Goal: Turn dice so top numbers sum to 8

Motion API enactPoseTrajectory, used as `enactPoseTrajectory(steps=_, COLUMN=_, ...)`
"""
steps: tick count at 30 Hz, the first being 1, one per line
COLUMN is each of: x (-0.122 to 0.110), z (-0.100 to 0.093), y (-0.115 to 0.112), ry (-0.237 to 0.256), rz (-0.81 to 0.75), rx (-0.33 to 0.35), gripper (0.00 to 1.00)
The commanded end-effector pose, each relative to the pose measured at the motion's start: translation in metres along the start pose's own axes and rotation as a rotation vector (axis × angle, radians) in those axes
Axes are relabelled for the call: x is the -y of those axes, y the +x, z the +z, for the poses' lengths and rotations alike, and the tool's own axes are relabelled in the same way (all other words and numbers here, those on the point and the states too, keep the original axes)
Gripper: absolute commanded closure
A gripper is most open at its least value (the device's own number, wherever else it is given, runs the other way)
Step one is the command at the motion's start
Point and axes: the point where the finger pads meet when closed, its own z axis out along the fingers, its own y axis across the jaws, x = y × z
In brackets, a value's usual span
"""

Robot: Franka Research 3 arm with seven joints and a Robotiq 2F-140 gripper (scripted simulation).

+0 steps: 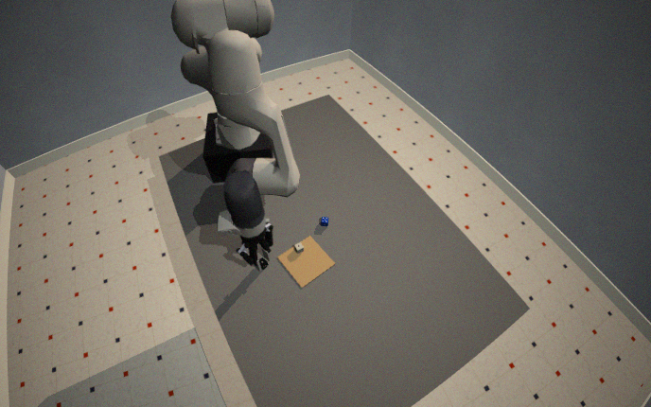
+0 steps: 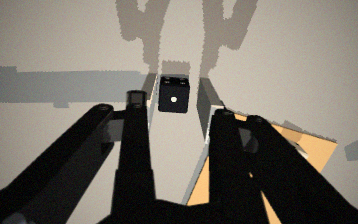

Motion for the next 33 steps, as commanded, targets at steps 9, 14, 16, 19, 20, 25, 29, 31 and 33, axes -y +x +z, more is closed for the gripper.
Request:
enactPoseTrajectory(steps=9, x=0.0026, z=0.0064, y=-0.0027, ry=0.007, rz=-0.004, rx=0.008, gripper=0.75)
enactPoseTrajectory(steps=14, x=0.0026, z=0.0064, y=-0.0027, ry=0.007, rz=-0.004, rx=0.008, gripper=0.75)
enactPoseTrajectory(steps=16, x=0.0026, z=0.0064, y=-0.0027, ry=0.007, rz=-0.004, rx=0.008, gripper=0.75)
enactPoseTrajectory(steps=19, x=0.0026, z=0.0064, y=-0.0027, ry=0.007, rz=-0.004, rx=0.008, gripper=0.75)
enactPoseTrajectory(steps=20, x=0.0026, z=0.0064, y=-0.0027, ry=0.007, rz=-0.004, rx=0.008, gripper=0.75)
enactPoseTrajectory(steps=25, x=0.0026, z=0.0064, y=-0.0027, ry=0.007, rz=-0.004, rx=0.008, gripper=0.75)
enactPoseTrajectory(steps=29, x=0.0026, z=0.0064, y=-0.0027, ry=0.007, rz=-0.004, rx=0.008, gripper=0.75)
enactPoseTrajectory(steps=31, x=0.0026, z=0.0064, y=-0.0027, ry=0.007, rz=-0.004, rx=0.008, gripper=0.75)
enactPoseTrajectory(steps=33, x=0.0026, z=0.0064, y=-0.0027, ry=0.007, rz=-0.004, rx=0.008, gripper=0.75)
